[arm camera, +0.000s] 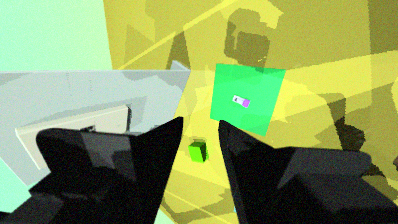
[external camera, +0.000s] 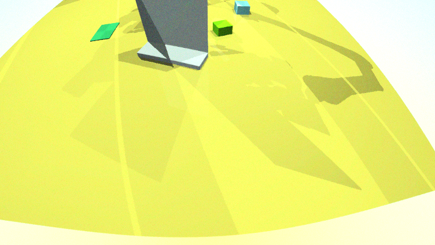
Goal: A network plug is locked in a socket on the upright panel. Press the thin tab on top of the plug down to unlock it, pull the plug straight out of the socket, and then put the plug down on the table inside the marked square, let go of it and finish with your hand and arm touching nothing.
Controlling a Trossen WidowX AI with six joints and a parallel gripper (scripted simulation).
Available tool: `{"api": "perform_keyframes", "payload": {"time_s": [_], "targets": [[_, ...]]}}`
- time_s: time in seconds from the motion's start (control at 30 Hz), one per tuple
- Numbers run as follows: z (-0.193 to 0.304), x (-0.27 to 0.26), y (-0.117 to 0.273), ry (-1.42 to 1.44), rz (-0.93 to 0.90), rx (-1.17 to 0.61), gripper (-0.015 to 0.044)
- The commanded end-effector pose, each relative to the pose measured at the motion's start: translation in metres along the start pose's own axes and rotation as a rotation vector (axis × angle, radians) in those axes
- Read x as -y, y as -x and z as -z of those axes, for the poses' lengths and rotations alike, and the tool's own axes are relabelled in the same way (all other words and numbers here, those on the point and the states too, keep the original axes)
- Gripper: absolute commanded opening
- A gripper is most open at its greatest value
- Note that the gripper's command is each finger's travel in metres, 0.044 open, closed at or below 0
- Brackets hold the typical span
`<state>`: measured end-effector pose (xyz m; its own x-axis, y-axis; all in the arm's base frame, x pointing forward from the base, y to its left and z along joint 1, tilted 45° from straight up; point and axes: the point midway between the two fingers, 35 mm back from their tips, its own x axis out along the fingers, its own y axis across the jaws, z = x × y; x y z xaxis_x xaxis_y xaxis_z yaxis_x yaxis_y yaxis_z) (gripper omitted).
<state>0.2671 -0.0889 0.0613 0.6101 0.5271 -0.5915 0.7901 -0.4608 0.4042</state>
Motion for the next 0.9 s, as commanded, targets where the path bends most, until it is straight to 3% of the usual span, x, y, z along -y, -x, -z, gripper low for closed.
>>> {"api": "perform_keyframes", "payload": {"time_s": [0.0, 0.73, 0.87], "targets": [[0.0, -0.007, 0.009, 0.005, -0.001, -0.006, 0.0156], [0.005, -0.038, 0.063, 0.008, -0.009, -0.015, 0.0156], [0.005, -0.038, 0.063, 0.008, -0.009, -0.015, 0.0261]]}}
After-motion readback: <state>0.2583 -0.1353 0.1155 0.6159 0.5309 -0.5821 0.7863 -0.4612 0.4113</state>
